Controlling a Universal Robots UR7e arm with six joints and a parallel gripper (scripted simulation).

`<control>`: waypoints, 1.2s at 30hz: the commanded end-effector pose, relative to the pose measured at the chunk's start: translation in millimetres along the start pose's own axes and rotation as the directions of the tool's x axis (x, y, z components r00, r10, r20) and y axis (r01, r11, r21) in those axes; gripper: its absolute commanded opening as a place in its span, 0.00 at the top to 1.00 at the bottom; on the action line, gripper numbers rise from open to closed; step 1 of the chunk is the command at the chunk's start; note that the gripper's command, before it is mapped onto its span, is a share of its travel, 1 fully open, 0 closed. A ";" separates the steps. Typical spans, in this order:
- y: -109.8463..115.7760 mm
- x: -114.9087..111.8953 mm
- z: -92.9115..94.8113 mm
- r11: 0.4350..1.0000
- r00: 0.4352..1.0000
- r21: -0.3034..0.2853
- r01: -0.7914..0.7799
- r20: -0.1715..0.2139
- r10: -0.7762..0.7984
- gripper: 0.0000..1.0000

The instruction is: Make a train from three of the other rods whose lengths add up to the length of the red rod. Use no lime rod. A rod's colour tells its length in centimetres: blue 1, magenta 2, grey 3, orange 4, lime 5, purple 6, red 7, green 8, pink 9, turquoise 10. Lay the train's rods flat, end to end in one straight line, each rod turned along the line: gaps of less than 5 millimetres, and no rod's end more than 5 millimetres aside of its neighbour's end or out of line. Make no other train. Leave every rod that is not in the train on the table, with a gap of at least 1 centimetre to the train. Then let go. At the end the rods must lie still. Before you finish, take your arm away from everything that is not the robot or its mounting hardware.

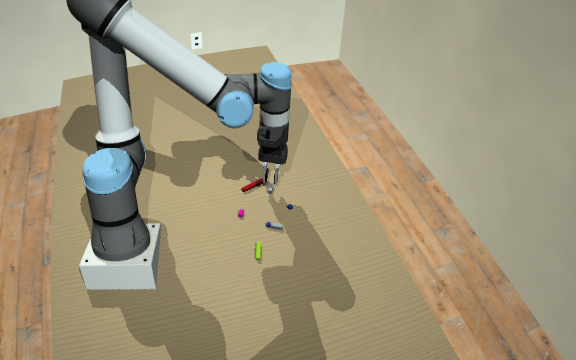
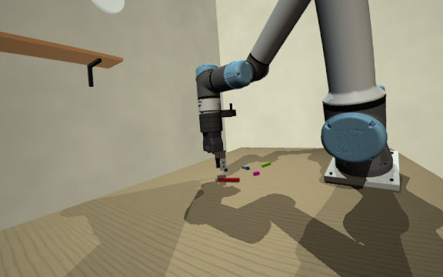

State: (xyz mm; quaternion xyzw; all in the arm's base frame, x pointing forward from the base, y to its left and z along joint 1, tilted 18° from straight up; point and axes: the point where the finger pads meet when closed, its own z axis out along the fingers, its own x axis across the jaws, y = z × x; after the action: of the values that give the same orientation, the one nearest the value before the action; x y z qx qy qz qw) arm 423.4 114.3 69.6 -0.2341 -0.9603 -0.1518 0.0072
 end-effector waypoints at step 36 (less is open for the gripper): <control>-0.2 -0.8 16.3 1.000 1.000 -0.001 -0.001 0.002 0.001 0.46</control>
State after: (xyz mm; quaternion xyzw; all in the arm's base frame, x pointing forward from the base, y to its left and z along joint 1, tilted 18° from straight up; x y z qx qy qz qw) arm 425.8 117.8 54.8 -0.2346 -0.9601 -0.1519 0.0051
